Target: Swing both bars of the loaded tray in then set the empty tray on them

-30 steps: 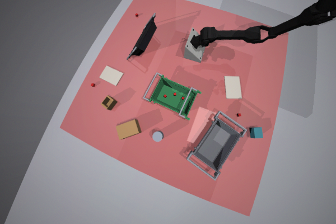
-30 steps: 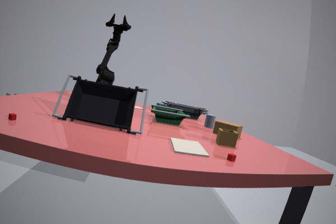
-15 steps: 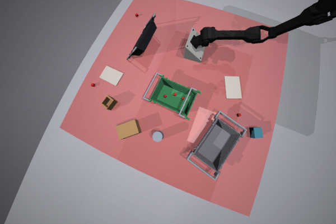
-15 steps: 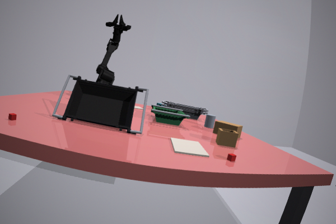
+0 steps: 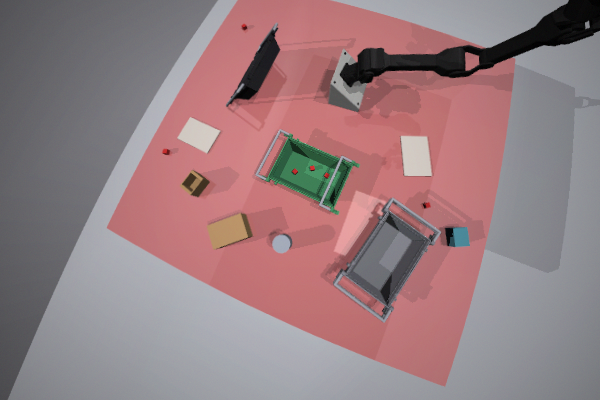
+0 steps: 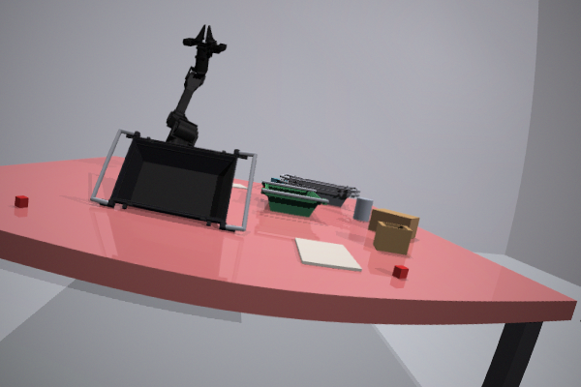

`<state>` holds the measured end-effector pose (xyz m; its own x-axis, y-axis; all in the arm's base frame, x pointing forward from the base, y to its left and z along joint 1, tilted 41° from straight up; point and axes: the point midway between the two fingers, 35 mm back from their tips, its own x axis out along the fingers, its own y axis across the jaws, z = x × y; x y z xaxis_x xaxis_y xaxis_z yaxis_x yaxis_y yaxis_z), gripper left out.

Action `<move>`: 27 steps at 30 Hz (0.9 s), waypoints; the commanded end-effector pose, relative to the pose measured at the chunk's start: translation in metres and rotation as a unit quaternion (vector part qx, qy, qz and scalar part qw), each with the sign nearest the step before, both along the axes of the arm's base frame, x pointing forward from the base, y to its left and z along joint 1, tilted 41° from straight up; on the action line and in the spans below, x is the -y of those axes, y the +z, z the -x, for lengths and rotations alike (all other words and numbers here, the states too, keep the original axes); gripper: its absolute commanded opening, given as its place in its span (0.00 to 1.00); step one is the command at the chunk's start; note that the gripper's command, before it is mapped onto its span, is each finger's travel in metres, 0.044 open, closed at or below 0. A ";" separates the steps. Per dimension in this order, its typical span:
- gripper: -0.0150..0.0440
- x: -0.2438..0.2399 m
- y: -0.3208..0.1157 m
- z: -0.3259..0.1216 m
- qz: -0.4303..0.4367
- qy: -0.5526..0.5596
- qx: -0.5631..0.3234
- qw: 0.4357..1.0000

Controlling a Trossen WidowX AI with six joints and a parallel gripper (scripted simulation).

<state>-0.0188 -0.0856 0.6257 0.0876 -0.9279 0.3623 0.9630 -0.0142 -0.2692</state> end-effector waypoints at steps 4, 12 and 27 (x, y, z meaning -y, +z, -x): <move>0.40 0.000 0.000 0.000 0.000 0.000 0.000 1.000; 0.40 0.000 0.000 0.000 0.000 0.000 0.000 1.000; 0.40 0.114 -0.056 -0.124 -0.146 0.134 -0.121 0.973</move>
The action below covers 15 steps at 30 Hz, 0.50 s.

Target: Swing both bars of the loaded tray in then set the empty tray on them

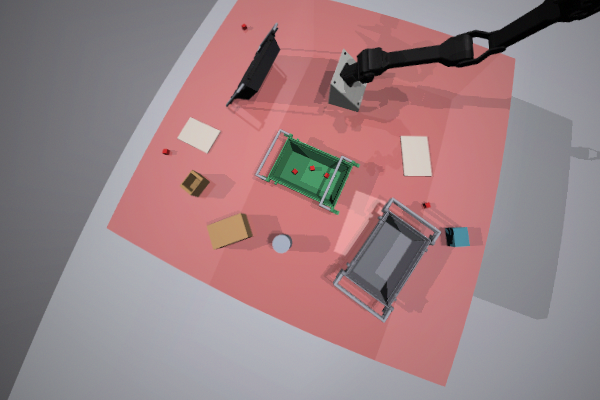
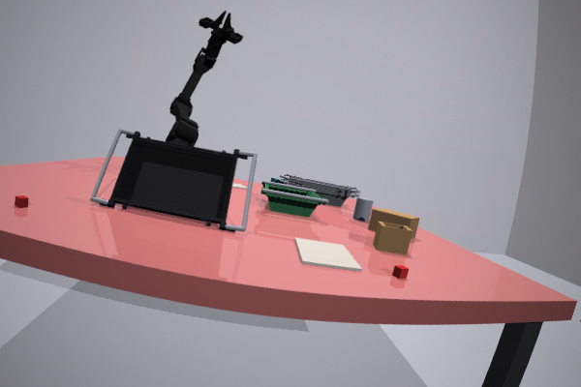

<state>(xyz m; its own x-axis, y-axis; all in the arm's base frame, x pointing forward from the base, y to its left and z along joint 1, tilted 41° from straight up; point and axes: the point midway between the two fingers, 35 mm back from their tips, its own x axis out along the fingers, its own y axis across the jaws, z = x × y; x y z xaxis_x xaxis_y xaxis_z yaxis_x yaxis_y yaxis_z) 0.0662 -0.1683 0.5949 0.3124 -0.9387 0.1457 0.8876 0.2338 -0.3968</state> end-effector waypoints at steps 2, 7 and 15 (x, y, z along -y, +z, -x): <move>0.40 0.048 -0.043 -0.064 -0.076 0.064 -0.069 0.993; 0.40 0.077 -0.092 -0.125 -0.146 0.130 -0.132 0.972; 0.40 0.093 -0.182 -0.217 -0.251 0.233 -0.215 0.915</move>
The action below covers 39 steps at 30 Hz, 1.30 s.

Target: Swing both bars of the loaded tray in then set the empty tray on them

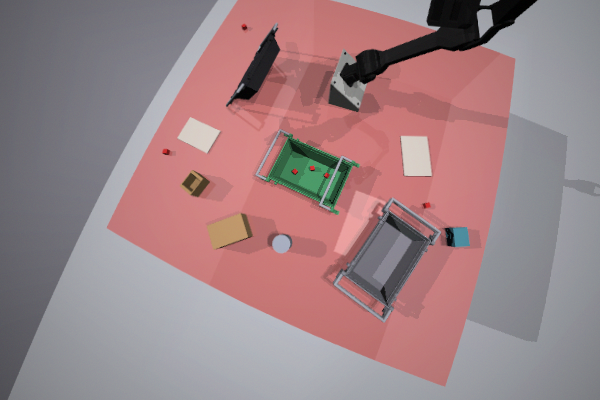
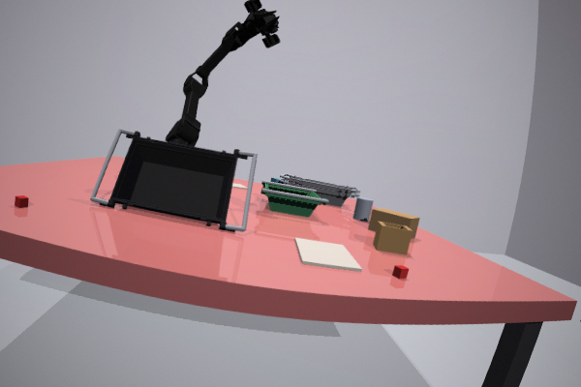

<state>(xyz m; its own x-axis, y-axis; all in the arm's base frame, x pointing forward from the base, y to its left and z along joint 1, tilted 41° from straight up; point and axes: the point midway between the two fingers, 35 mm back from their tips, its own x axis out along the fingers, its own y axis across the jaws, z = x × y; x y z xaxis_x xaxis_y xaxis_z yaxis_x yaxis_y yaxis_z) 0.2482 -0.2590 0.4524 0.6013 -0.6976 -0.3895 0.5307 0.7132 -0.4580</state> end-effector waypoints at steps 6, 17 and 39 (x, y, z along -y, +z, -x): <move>0.40 0.006 -0.119 -0.084 -0.135 0.102 -0.113 0.979; 0.40 -0.026 -0.289 -0.145 -0.320 0.208 -0.247 0.891; 0.40 -0.152 -0.522 -0.130 -0.604 0.284 -0.386 0.637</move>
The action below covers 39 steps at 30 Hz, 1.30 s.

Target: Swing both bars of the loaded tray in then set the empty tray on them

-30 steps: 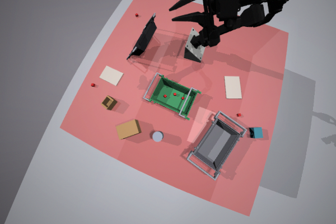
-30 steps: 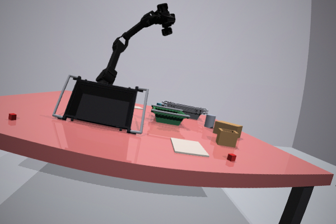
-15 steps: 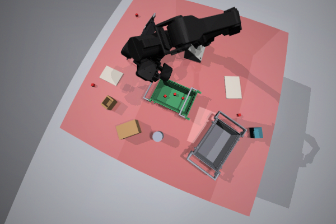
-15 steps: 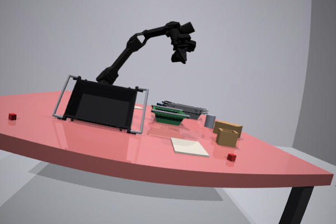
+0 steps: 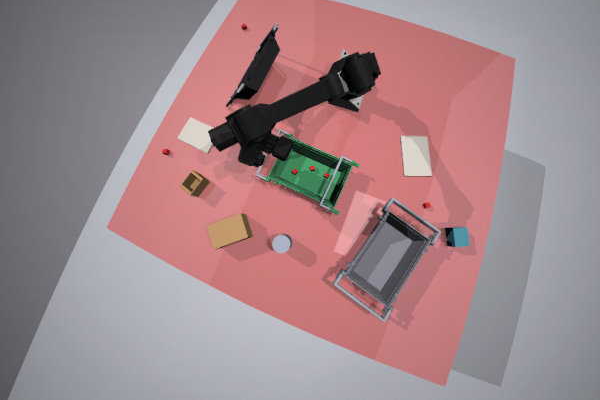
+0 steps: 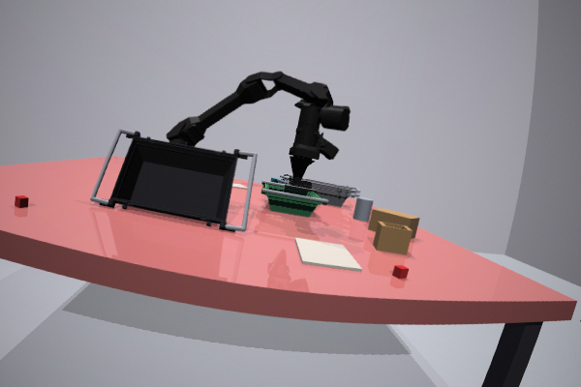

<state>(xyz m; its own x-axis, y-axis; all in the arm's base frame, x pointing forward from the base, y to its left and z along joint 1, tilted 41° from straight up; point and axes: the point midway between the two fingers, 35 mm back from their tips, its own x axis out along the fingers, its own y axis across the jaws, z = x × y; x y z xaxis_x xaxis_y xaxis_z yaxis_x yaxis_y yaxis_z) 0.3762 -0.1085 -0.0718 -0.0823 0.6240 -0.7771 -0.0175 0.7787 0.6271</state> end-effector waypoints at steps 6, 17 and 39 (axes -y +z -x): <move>0.40 -0.013 -0.012 -0.001 -0.007 -0.002 0.005 1.000; 0.40 -0.039 -0.043 0.003 -0.008 -0.002 0.005 1.000; 0.40 -0.052 0.011 0.001 -0.009 -0.002 0.004 1.000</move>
